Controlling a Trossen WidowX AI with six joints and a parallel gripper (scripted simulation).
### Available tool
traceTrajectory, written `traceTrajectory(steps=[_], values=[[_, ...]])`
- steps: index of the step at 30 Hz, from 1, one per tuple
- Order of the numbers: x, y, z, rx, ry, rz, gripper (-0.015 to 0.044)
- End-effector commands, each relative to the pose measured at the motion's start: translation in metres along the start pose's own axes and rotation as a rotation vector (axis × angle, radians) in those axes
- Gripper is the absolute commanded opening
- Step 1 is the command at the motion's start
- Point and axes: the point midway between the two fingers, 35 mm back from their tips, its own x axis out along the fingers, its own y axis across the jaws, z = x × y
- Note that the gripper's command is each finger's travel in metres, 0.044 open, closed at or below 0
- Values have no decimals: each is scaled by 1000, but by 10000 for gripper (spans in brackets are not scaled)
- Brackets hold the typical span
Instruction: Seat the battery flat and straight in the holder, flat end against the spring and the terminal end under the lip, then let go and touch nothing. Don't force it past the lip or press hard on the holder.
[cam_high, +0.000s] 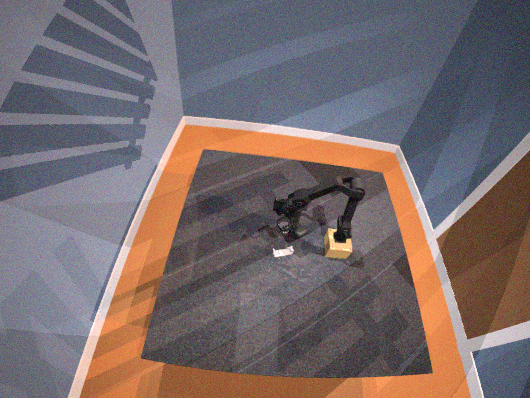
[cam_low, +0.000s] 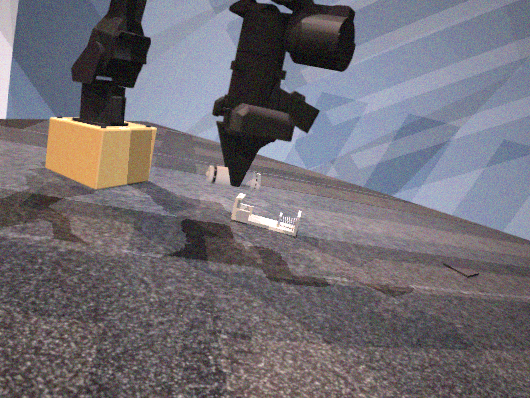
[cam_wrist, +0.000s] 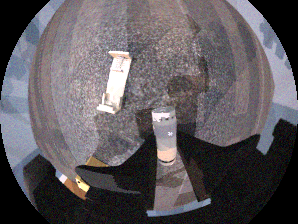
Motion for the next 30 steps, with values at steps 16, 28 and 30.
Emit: traceTrajectory(steps=[16,28,30], values=[[-11,69,76,401,1,-1,73],[6,69,73,399,110,19,73],[11,70,72,397,139,25,73]])
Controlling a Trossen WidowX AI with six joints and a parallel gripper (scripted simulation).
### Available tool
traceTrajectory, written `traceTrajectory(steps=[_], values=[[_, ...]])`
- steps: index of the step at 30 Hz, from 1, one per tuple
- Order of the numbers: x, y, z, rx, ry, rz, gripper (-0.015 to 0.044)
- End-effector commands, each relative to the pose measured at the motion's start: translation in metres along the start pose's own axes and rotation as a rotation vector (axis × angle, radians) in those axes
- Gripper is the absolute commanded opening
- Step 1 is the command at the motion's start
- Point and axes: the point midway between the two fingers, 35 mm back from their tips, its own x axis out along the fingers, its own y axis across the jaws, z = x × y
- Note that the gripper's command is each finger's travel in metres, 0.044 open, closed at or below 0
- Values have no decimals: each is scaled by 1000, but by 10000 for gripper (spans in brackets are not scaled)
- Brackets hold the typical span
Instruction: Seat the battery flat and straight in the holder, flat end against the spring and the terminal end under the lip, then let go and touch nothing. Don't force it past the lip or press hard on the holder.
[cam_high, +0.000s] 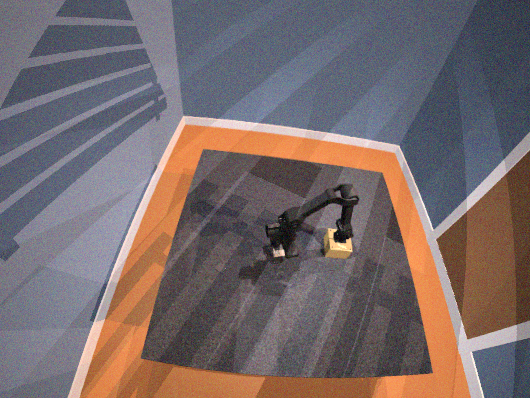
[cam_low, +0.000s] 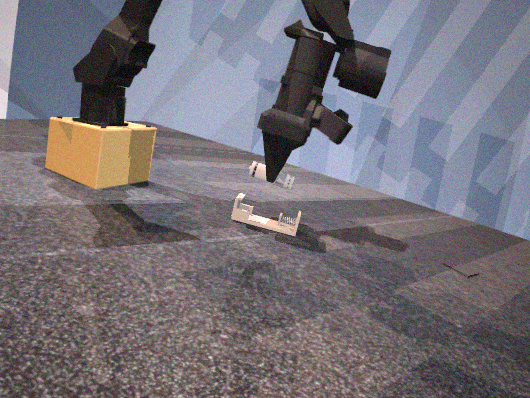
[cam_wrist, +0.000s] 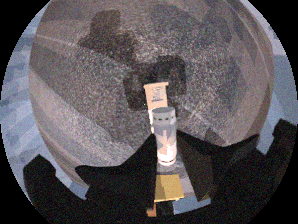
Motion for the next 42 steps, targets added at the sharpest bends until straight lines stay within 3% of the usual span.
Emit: traceTrajectory(steps=[1,9,42], values=[[11,0,-1,0,67,-2,73],[28,0,-4,-7,174,1,73],[39,0,5,-11,360,4,73]])
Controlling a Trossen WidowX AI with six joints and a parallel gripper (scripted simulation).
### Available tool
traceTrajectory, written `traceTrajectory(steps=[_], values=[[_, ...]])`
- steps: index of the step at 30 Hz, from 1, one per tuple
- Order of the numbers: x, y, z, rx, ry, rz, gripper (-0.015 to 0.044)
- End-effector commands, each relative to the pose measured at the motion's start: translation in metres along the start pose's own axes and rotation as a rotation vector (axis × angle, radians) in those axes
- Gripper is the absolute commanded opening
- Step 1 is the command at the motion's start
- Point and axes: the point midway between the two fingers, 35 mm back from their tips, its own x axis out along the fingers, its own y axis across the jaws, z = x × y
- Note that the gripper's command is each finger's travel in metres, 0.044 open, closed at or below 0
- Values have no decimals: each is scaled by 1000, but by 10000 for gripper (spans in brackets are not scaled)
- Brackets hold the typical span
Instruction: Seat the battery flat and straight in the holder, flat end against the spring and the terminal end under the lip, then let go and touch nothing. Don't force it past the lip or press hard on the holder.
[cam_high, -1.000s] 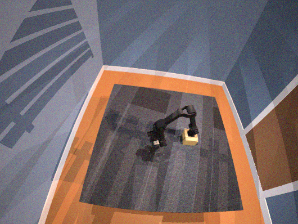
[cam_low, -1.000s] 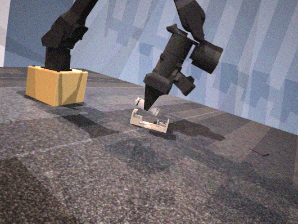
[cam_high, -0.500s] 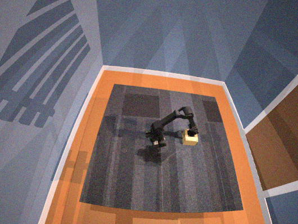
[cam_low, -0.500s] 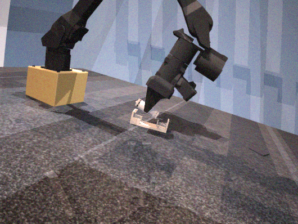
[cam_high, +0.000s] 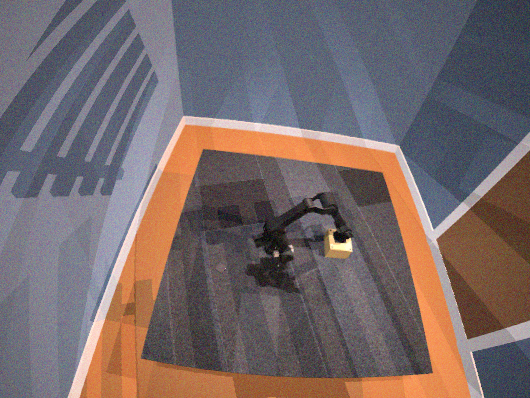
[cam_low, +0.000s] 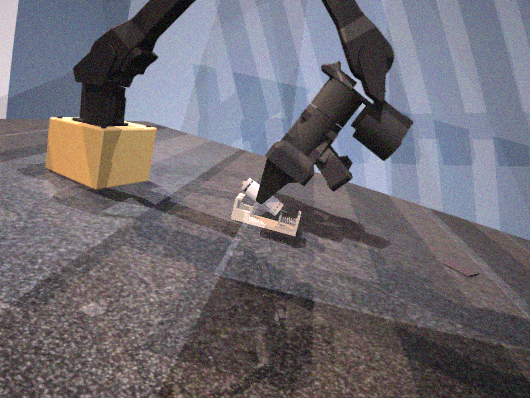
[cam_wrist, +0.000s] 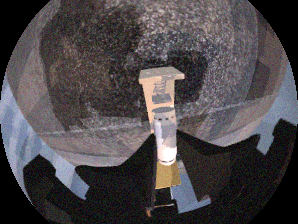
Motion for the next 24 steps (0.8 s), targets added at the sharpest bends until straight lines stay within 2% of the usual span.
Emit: traceTrajectory(steps=[1,12,24], values=[[3,0,2,-2,35,-3,73],[7,-1,6,-3,99,0,73],[5,-1,11,-3,101,1,73]])
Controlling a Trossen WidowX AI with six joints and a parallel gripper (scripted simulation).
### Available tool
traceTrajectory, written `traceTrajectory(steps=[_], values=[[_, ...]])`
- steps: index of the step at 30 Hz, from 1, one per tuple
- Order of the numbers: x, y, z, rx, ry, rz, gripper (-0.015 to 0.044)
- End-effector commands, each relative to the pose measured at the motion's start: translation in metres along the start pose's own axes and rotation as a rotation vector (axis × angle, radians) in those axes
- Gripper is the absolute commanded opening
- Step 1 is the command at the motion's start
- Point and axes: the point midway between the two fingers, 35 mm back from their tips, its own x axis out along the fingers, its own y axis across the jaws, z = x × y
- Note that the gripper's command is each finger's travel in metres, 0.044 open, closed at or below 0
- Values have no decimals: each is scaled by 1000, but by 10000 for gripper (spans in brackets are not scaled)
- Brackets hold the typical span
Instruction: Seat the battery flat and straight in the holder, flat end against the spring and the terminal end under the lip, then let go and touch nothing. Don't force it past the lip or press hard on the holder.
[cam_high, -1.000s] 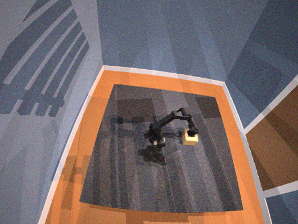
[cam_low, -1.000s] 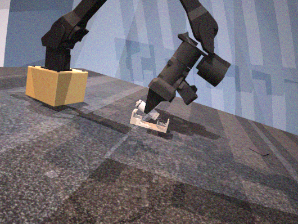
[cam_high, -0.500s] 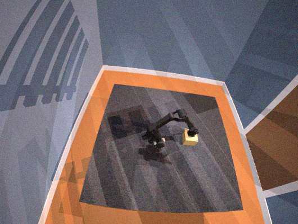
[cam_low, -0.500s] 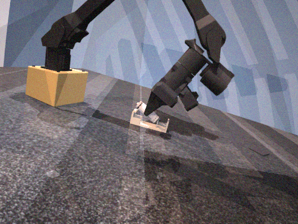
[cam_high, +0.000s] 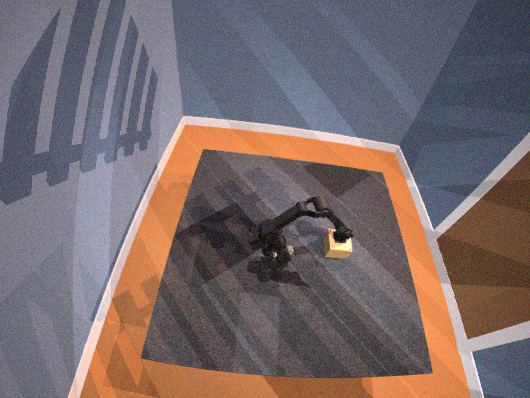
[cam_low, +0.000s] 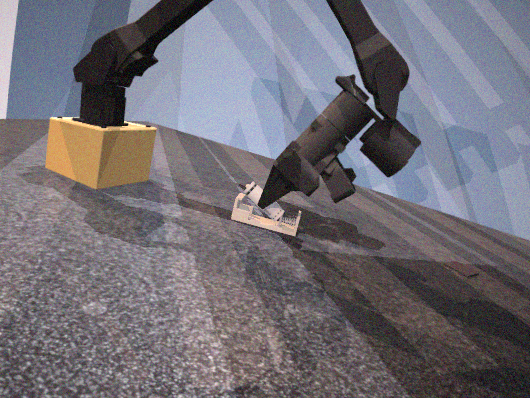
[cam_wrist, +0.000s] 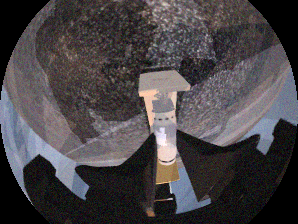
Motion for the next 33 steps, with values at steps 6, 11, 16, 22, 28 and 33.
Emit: traceTrajectory(steps=[6,11,16,22,28,33], values=[[0,0,6,-1,7,-1,73],[-1,0,9,-1,8,0,73],[-2,0,12,0,9,0,73],[-4,0,15,0,11,0,73],[-5,0,17,0,14,0,73],[-5,0,18,0,7,1,73]])
